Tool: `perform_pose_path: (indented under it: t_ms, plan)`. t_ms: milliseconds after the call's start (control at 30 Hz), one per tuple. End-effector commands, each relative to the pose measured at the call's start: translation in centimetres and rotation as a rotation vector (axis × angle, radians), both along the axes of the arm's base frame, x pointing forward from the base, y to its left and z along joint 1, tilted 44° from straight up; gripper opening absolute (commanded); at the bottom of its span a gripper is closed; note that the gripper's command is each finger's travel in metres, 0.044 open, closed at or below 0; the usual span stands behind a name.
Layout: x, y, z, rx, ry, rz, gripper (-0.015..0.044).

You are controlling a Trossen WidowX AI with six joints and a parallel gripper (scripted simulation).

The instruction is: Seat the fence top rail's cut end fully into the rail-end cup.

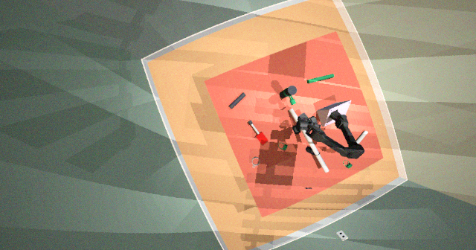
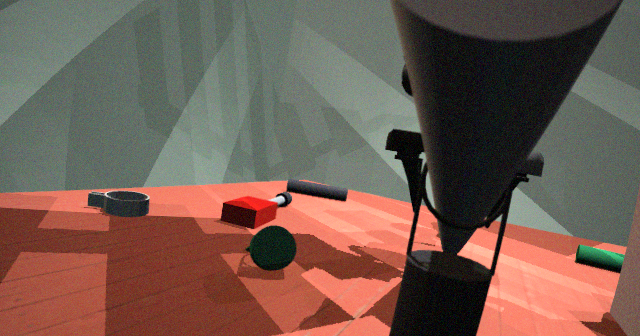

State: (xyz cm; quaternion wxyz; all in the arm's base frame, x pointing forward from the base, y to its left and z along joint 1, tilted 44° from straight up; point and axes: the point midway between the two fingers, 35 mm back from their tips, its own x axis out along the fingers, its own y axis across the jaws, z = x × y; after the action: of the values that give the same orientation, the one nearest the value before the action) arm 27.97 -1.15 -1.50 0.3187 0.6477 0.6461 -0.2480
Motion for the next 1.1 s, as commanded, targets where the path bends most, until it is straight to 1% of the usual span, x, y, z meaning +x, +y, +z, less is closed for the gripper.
perform_pose_path:
  t_ms: [0, 867, 1067]
  plan:
    - [-0.2, 0.8, -0.7, 0.008, 0.012, -0.002, 0.044]
    - [-0.2, 3.5, -3.3, 0.012, 0.012, -0.002, 0.044]
    - [-0.2, 3.5, -3.3, 0.012, 0.012, -0.002, 0.0282]
